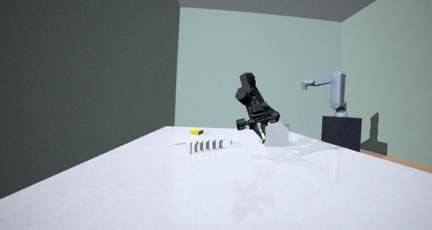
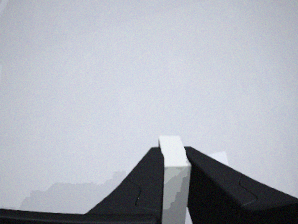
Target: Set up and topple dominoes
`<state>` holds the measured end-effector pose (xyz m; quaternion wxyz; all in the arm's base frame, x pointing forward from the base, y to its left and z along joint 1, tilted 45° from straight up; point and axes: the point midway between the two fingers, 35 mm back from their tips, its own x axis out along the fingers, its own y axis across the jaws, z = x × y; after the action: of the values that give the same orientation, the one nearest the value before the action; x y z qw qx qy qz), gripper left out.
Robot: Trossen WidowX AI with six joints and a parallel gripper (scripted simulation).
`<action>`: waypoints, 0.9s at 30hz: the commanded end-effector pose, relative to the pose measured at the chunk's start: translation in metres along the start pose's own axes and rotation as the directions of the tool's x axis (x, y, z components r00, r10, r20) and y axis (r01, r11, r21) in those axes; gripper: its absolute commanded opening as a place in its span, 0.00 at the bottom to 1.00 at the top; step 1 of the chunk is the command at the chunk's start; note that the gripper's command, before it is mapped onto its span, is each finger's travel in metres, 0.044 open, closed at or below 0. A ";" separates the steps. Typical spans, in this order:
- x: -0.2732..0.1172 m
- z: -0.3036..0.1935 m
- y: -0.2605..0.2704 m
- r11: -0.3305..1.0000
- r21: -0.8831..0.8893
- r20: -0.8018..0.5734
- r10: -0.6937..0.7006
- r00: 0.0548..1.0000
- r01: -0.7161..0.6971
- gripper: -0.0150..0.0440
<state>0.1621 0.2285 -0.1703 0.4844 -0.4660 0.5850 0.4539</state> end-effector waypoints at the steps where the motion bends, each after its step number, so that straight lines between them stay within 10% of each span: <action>1: -0.001 -0.001 -0.001 1.000 -0.012 0.081 0.012 0.997 -0.011 0.30; 27: -0.021 -0.015 -0.001 0.994 -0.092 0.504 0.002 0.863 0.051 0.30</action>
<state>0.1638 0.2167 -0.1558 0.5897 -0.3712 0.4355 0.5699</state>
